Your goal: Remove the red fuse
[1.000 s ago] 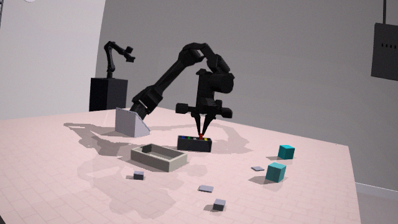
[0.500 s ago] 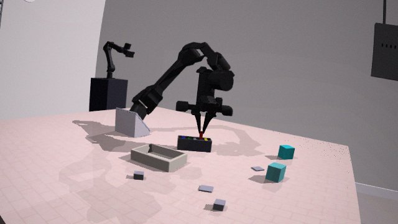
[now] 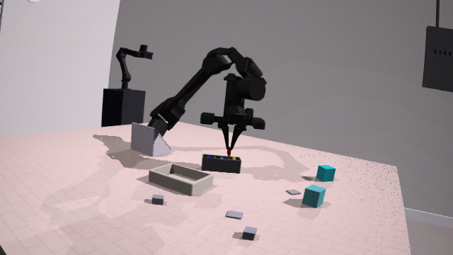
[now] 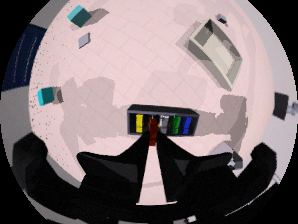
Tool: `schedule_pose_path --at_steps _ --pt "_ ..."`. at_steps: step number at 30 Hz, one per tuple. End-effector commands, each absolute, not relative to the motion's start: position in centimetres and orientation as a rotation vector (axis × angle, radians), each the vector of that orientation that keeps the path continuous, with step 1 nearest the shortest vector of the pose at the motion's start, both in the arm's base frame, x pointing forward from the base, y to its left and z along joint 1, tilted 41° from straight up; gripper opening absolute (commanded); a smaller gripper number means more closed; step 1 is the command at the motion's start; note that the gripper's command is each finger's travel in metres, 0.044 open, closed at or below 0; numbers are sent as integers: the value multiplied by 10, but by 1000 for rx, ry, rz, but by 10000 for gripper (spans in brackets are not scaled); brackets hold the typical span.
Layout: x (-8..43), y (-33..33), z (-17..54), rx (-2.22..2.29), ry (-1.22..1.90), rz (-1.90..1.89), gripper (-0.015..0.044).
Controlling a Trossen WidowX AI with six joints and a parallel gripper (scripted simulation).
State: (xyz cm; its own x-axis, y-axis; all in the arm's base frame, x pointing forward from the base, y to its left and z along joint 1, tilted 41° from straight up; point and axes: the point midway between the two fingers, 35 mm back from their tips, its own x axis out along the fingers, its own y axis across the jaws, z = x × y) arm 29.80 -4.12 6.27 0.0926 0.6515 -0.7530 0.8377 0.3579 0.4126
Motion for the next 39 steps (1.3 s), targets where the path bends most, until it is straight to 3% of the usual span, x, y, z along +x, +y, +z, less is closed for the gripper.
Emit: schedule_pose_path --at_steps 1,25,39 --pt "298 -43 64 1353 1625 -235 0" --pt "295 -60 84 1353 1625 -236 0" --pt "298 -127 36 1344 1618 -253 0"
